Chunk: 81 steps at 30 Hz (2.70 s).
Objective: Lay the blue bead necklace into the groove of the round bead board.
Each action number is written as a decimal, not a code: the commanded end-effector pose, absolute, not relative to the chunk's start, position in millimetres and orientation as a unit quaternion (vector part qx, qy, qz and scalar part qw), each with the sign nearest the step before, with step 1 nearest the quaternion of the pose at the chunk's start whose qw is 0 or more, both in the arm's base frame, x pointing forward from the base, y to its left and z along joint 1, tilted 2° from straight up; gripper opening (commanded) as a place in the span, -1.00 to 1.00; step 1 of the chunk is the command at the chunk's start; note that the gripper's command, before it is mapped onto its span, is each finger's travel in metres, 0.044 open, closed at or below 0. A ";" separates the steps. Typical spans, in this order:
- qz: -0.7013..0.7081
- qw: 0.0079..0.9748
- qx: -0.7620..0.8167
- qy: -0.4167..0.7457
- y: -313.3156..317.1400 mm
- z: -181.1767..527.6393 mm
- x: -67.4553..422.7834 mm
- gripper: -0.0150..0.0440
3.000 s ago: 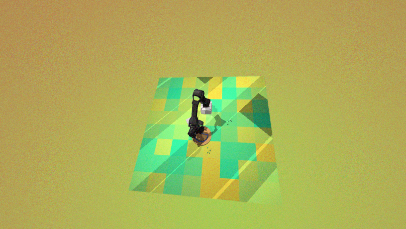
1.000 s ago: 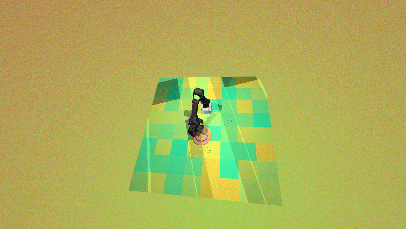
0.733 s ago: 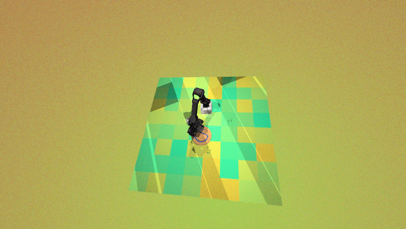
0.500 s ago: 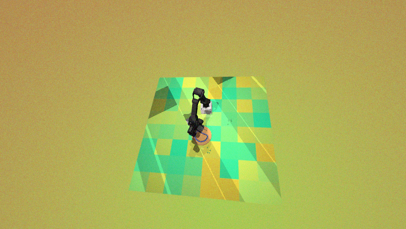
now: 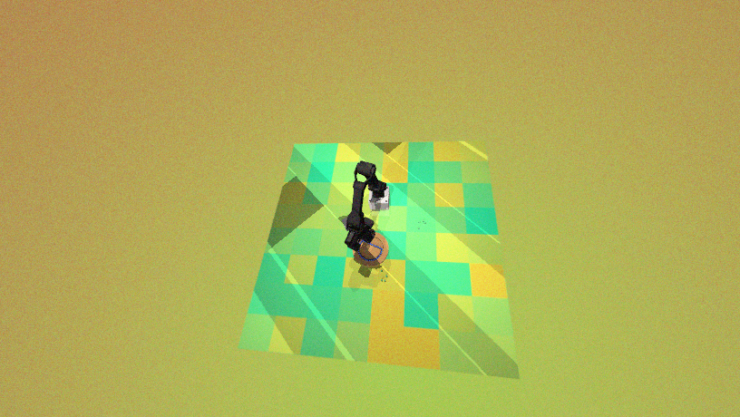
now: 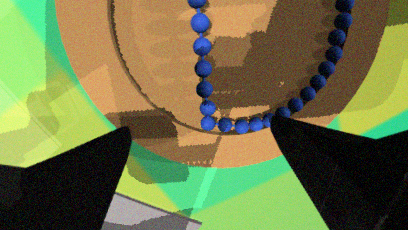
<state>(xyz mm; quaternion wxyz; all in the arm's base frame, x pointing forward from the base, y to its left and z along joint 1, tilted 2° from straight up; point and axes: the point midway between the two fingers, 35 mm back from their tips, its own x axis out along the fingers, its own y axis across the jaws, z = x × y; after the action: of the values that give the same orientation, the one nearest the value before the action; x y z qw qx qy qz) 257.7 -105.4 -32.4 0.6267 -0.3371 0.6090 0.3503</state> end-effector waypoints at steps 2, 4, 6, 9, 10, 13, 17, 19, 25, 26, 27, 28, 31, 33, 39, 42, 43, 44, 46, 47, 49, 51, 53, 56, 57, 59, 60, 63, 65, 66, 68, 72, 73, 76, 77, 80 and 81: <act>0.351 0.626 -0.339 0.609 -105.5 -31.8 257.7 1.00; 0.351 0.626 -0.339 0.609 -105.5 -31.8 257.7 1.00; 0.351 0.626 -0.339 0.609 -105.5 -31.8 257.7 1.00; 0.351 0.626 -0.339 0.609 -105.5 -31.8 257.7 1.00; 0.351 0.626 -0.339 0.609 -105.5 -31.8 257.7 1.00; 0.351 0.625 -0.339 0.609 -105.4 -30.8 258.0 0.91; 0.364 0.619 -0.352 0.601 -101.0 -8.9 264.9 0.56; 0.368 0.616 -0.356 0.598 -99.1 -0.4 267.0 0.38; 0.369 0.616 -0.357 0.598 -98.8 -3.5 267.3 -0.08; 0.369 0.616 -0.357 0.598 -98.7 -6.7 267.4 -0.08; 0.369 0.616 -0.357 0.598 -98.6 -10.6 267.4 -0.08; 0.369 0.616 -0.357 0.598 -98.4 -14.1 267.3 -0.08; 0.366 0.618 -0.355 0.598 -99.4 -6.3 267.4 -0.08; 0.366 0.618 -0.355 0.598 -99.3 -8.1 267.5 -0.08; 0.367 0.617 -0.356 0.598 -99.0 -17.5 267.9 -0.08; 0.367 0.617 -0.356 0.598 -98.7 -22.5 267.9 -0.08; 0.367 0.617 -0.356 0.598 -98.6 -24.1 267.9 -0.08; 0.367 0.617 -0.356 0.598 -98.6 -25.8 267.9 -0.08; 0.368 0.617 -0.356 0.598 -98.4 -29.1 267.9 -0.08; 0.368 0.616 -0.356 0.598 -98.2 -30.7 267.8 -0.08; 0.368 0.616 -0.357 0.598 -98.0 -34.0 267.7 -0.08; 0.369 0.616 -0.357 0.598 -97.8 -37.2 267.5 -0.08; 0.369 0.616 -0.357 0.598 -97.6 -39.3 267.4 -0.08; 0.369 0.616 -0.357 0.598 -97.6 -39.6 267.4 -0.08; 0.369 0.616 -0.357 0.598 -97.6 -39.6 267.4 -0.08; 0.368 0.617 -0.356 0.598 -97.8 -36.9 267.7 -0.26; 0.368 0.617 -0.356 0.598 -97.8 -36.9 267.7 -0.35; 0.368 0.617 -0.356 0.598 -97.8 -36.9 267.7 -0.49; 0.368 0.617 -0.356 0.598 -97.8 -36.9 267.7 -0.49; 0.368 0.617 -0.356 0.598 -97.8 -36.9 267.7 -0.49; 0.368 0.617 -0.356 0.598 -97.8 -36.9 267.7 -0.49; 0.368 0.617 -0.356 0.598 -97.8 -36.9 267.7 -0.49; 0.368 0.617 -0.356 0.598 -97.8 -36.9 267.7 -0.49; 0.368 0.617 -0.356 0.598 -97.8 -36.9 267.7 -0.49; 0.368 0.617 -0.356 0.598 -97.8 -36.9 267.7 -0.49; 0.368 0.617 -0.356 0.598 -97.8 -36.9 267.7 -0.49; 0.368 0.617 -0.356 0.598 -97.8 -36.9 267.7 -0.49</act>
<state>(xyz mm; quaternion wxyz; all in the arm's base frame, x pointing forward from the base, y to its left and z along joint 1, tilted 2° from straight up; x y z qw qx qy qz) 267.5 -97.7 -37.4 0.6165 -0.3558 0.5981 0.3683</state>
